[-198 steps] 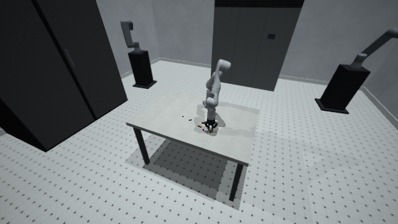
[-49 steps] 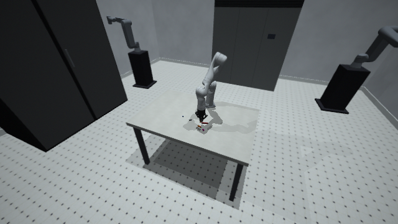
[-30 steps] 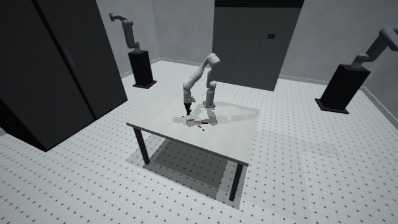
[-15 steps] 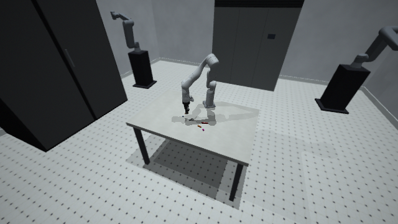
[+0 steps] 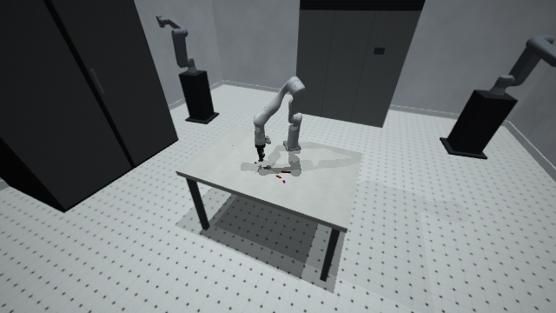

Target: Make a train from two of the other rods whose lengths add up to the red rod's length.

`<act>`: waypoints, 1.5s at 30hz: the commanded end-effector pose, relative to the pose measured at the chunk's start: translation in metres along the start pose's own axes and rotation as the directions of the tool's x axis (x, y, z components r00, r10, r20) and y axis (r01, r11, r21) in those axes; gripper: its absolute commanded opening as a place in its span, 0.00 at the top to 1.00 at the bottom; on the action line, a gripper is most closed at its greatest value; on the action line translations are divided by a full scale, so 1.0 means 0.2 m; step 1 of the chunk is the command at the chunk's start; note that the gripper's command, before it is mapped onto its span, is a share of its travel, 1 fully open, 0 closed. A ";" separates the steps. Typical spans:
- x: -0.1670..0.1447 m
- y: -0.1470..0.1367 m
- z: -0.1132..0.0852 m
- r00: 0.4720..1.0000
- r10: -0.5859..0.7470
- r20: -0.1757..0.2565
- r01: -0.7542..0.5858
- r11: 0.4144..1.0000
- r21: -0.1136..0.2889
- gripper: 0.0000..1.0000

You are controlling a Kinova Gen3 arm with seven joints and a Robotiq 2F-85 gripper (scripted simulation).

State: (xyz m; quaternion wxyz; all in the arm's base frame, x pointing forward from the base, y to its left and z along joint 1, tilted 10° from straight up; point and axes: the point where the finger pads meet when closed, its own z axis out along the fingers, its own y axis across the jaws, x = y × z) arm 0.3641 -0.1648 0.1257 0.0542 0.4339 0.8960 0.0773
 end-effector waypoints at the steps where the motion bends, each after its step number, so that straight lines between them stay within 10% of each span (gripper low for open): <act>1: 0.01 -0.03 0.06 1.000 0.008 -0.008 -0.008 1.000 0.010 0.95; 19: 0.01 -0.03 0.35 1.000 0.008 -0.008 -0.008 1.000 0.010 0.95; 45: 0.01 -0.03 0.36 1.000 0.008 -0.008 -0.008 1.000 0.010 0.95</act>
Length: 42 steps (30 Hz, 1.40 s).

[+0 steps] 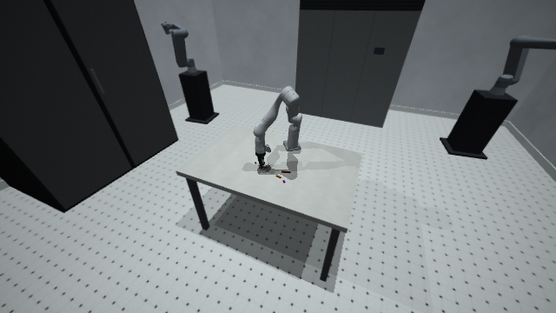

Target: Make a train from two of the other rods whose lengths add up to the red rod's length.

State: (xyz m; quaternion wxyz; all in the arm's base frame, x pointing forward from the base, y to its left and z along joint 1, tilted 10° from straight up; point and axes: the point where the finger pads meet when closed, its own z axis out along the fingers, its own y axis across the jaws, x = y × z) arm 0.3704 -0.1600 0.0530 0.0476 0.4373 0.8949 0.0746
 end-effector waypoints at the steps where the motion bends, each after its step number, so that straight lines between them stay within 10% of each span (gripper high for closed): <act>1: 0.00 0.00 0.00 1.000 0.000 0.001 0.000 1.000 -0.001 0.95; 42: 0.00 0.00 0.06 1.000 0.000 0.001 0.000 1.000 -0.001 0.95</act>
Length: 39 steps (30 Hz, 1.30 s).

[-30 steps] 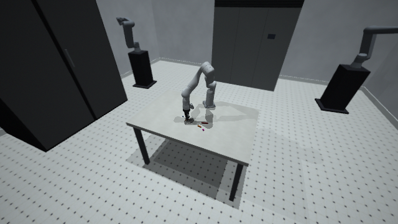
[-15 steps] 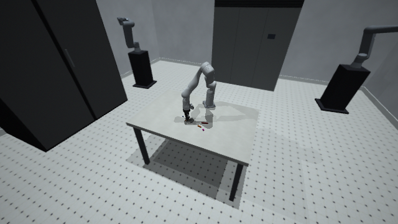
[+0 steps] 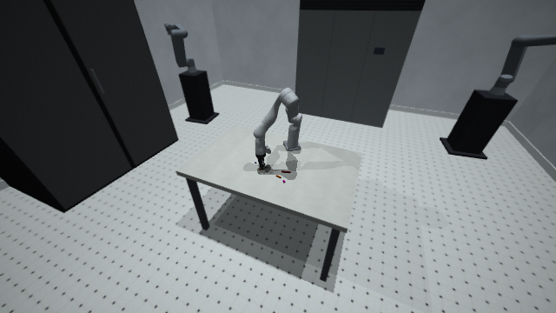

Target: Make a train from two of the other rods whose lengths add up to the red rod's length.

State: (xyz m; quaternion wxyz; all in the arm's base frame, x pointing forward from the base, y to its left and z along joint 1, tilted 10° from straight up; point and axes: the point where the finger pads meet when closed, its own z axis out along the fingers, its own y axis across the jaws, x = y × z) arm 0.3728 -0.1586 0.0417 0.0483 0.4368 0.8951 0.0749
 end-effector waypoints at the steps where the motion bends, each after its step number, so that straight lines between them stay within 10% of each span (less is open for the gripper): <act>1: 0.00 0.00 0.00 1.000 0.001 0.000 -0.001 1.000 0.000 0.95; 39: 0.00 0.00 0.00 1.000 0.001 0.000 -0.001 1.000 0.000 0.92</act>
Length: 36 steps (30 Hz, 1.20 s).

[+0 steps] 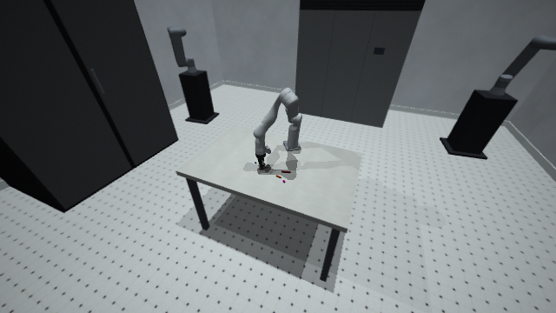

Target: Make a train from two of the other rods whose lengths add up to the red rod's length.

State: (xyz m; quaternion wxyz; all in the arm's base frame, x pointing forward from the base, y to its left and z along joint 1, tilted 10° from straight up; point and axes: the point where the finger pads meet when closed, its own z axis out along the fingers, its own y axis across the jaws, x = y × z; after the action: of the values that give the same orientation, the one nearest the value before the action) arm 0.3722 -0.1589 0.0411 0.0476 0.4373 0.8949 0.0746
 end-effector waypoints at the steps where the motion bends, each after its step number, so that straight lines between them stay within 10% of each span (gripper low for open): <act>1: 0.00 0.00 0.00 1.000 0.000 0.001 0.000 1.000 -0.001 0.88; 24: 0.00 0.00 -0.01 1.000 0.000 0.001 0.000 1.000 -0.001 0.76; 36: 0.00 0.00 -0.19 1.000 0.000 0.001 0.000 1.000 -0.001 0.76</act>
State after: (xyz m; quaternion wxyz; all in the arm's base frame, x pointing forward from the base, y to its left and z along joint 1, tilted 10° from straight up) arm 0.3623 -0.1635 0.0669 0.0406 0.4409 0.8937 0.0720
